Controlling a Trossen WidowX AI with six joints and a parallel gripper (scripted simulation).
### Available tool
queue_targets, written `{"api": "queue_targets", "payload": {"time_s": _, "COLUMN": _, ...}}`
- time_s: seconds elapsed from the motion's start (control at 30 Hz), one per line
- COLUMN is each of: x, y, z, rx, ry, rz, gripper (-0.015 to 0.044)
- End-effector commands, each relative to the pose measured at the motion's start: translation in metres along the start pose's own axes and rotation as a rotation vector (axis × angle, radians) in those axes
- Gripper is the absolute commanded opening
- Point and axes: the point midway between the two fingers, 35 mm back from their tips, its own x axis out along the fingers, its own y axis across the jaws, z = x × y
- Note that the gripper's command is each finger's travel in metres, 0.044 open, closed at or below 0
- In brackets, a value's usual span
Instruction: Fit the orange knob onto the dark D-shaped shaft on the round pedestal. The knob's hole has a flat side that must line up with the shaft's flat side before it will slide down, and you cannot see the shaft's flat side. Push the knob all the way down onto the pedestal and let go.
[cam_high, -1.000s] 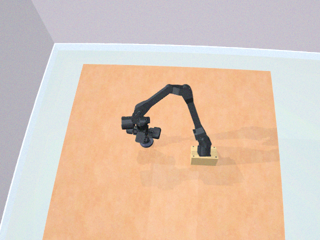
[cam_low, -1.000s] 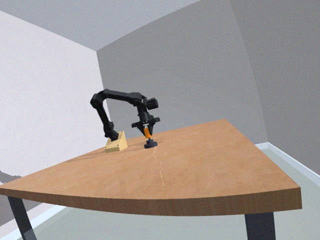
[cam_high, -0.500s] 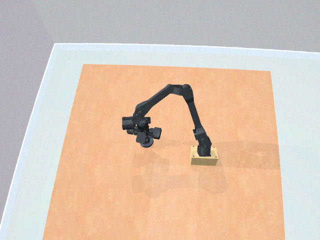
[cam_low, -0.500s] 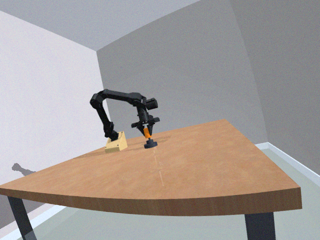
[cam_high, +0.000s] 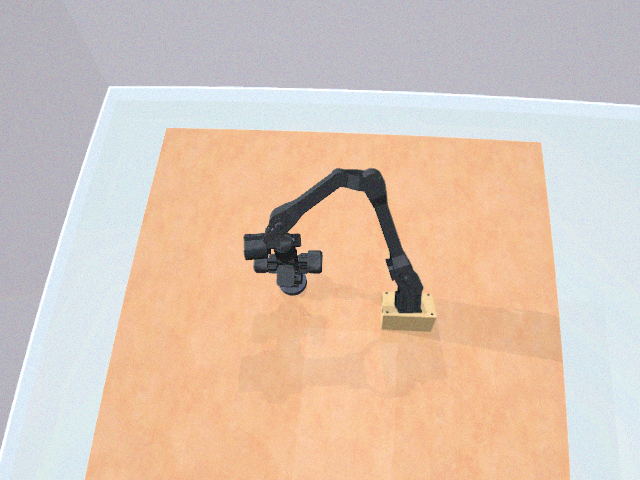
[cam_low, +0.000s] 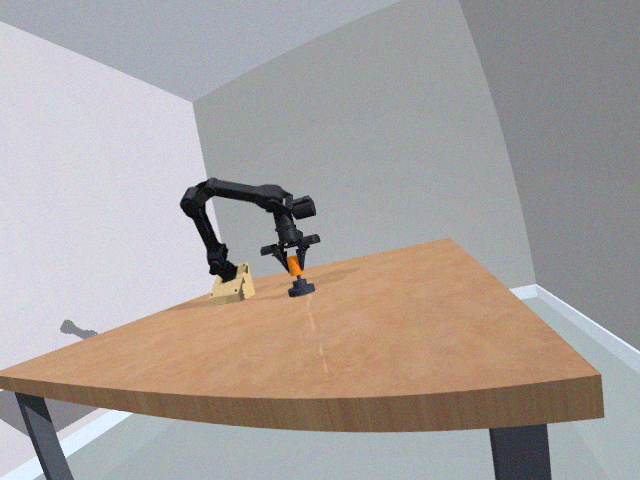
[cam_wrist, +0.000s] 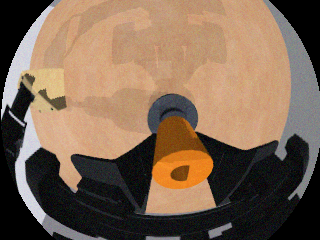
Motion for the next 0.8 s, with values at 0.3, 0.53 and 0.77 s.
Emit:
{"api": "queue_targets", "payload": {"time_s": 0.3, "x": 0.0022, "y": -0.0035, "z": -0.0015, "rx": -0.027, "ry": 0.0, "rz": -0.004, "gripper": 0.0}}
{"api": "queue_targets", "payload": {"time_s": 0.53, "x": 0.0019, "y": -0.0022, "z": -0.0005, "rx": -0.027, "ry": 0.0, "rz": -0.004, "gripper": 0.0}}
{"api": "queue_targets", "payload": {"time_s": 0.77, "x": 0.0022, "y": 0.001, "z": 0.0008, "rx": -0.027, "ry": 0.0, "rz": -0.004, "gripper": 0.0}}
